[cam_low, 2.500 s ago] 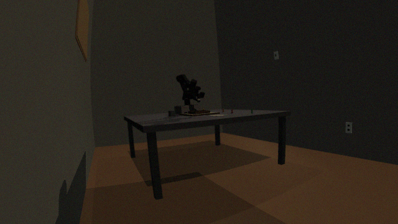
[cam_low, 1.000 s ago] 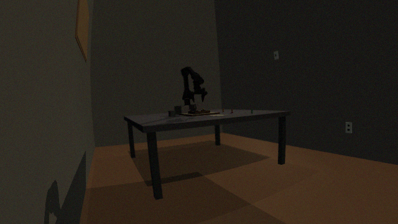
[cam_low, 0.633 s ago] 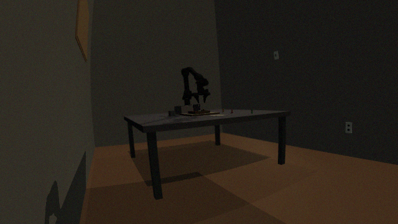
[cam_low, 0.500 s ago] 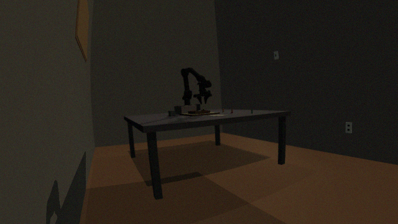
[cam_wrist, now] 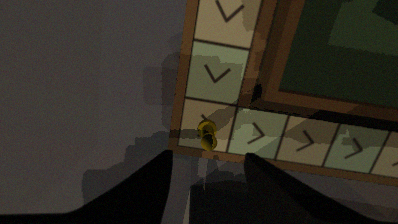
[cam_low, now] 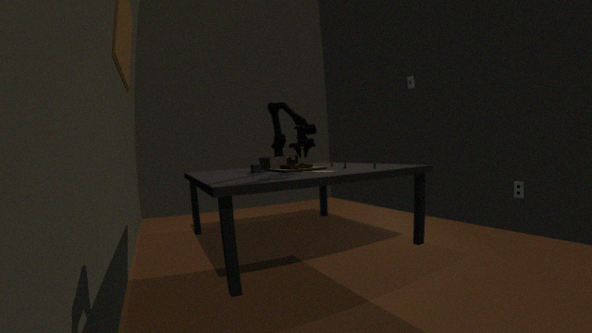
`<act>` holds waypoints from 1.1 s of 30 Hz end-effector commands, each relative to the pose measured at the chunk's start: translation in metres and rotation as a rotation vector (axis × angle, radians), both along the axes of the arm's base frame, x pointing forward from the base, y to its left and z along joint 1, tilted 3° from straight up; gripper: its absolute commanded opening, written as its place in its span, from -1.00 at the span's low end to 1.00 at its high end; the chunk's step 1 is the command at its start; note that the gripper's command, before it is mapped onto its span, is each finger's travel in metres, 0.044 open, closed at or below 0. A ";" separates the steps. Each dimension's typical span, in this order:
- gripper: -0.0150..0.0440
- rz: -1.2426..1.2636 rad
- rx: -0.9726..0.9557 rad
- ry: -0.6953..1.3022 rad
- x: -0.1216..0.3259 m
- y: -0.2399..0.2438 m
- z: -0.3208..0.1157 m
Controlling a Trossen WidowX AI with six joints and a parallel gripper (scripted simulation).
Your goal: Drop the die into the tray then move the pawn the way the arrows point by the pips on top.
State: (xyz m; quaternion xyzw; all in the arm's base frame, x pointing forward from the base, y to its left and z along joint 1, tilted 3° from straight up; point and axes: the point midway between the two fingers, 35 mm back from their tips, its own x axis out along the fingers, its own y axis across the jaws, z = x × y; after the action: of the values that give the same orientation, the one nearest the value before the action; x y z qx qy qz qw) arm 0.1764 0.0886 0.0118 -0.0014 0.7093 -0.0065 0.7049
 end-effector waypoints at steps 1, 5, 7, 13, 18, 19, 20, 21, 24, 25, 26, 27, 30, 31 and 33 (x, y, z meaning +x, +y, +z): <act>0.19 -0.002 -0.006 0.017 -0.005 -0.002 -0.010; 0.19 -0.002 -0.006 0.017 -0.005 -0.002 -0.013; 0.19 -0.002 -0.006 0.017 -0.005 -0.002 -0.016; 0.19 -0.002 -0.006 0.017 -0.005 -0.002 -0.026; 0.19 -0.002 -0.006 0.017 -0.005 -0.002 -0.034; 0.19 -0.002 -0.006 0.017 -0.005 -0.002 -0.035; 0.19 -0.002 -0.006 0.017 -0.005 -0.002 -0.037; 0.19 -0.002 -0.006 0.017 -0.005 -0.002 -0.039; 0.19 -0.002 -0.006 0.017 -0.006 -0.002 -0.043; 0.19 -0.002 -0.006 0.017 -0.006 -0.002 -0.045; 0.19 -0.002 -0.006 0.017 -0.006 -0.003 -0.046; 0.19 -0.002 -0.006 0.017 -0.006 -0.003 -0.048; 0.19 -0.002 -0.006 0.017 -0.007 -0.003 -0.051; 0.19 -0.002 -0.006 0.017 -0.007 -0.003 -0.052; 0.01 -0.002 -0.006 0.017 -0.007 -0.003 -0.052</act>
State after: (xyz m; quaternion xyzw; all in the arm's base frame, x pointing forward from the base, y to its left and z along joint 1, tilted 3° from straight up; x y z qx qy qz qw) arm 0.1730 0.0869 -0.0359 -0.0023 0.7114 -0.0078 0.7028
